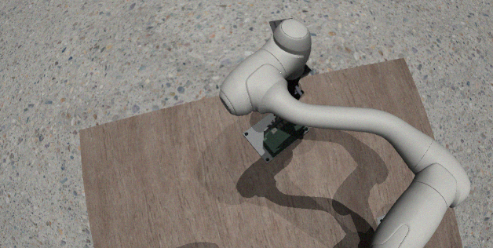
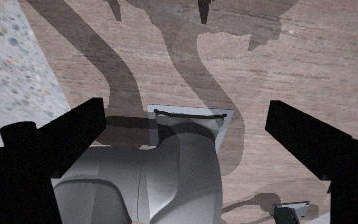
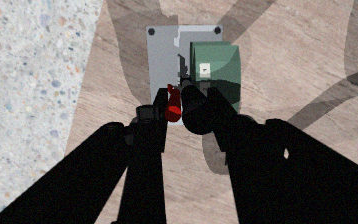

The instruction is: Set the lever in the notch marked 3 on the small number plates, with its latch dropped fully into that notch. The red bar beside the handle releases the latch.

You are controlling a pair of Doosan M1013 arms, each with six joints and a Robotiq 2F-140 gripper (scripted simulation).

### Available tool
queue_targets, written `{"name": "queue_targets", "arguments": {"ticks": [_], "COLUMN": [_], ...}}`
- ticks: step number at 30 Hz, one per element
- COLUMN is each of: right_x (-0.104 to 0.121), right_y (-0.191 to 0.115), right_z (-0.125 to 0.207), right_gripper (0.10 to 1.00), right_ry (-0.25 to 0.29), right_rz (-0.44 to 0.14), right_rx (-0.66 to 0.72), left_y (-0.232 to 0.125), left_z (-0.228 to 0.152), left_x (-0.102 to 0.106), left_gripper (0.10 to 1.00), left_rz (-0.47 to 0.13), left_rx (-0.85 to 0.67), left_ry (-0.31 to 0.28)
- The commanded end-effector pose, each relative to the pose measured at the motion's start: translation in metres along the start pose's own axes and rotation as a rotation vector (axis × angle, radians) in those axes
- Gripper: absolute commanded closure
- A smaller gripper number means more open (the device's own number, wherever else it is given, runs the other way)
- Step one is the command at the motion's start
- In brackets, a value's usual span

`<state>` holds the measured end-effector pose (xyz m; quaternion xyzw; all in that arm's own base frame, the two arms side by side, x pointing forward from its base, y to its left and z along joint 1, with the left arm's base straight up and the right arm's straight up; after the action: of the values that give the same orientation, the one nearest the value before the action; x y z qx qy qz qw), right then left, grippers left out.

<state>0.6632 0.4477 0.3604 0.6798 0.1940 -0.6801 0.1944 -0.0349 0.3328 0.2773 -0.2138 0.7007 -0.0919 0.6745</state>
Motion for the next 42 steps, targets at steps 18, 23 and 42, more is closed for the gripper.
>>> {"name": "queue_targets", "arguments": {"ticks": [18, 23, 42], "right_x": [-0.0013, -0.0013, -0.0013], "right_y": [-0.0003, -0.0003, -0.0003], "right_z": [-0.0004, -0.0004, -0.0004], "right_gripper": [0.487, 0.487, 0.487], "right_ry": [0.003, 0.003, 0.003], "right_rz": [-0.001, -0.001, -0.001], "right_rx": [0.000, 0.000, 0.000], "left_y": [0.0001, 0.0001, 0.0001], "left_z": [-0.0001, -0.0001, -0.0001], "left_x": [-0.0006, -0.0006, -0.0006], "left_gripper": [0.098, 0.098, 0.098], "left_rz": [0.001, 0.001, 0.001], "left_rx": [0.000, 0.000, 0.000], "left_ry": [0.000, 0.000, 0.000]}}
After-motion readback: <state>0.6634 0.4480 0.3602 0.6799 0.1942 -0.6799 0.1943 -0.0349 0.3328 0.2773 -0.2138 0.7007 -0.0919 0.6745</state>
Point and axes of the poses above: on each arm, the point where the finger pads meet when closed, its own x axis out along the fingers, its own z axis across the jaws, y = z × x, the point moved 5 cm from there along -x, back along the fingers, and after that the axes turned 7 degrees about -x, right-handed, at the moved point
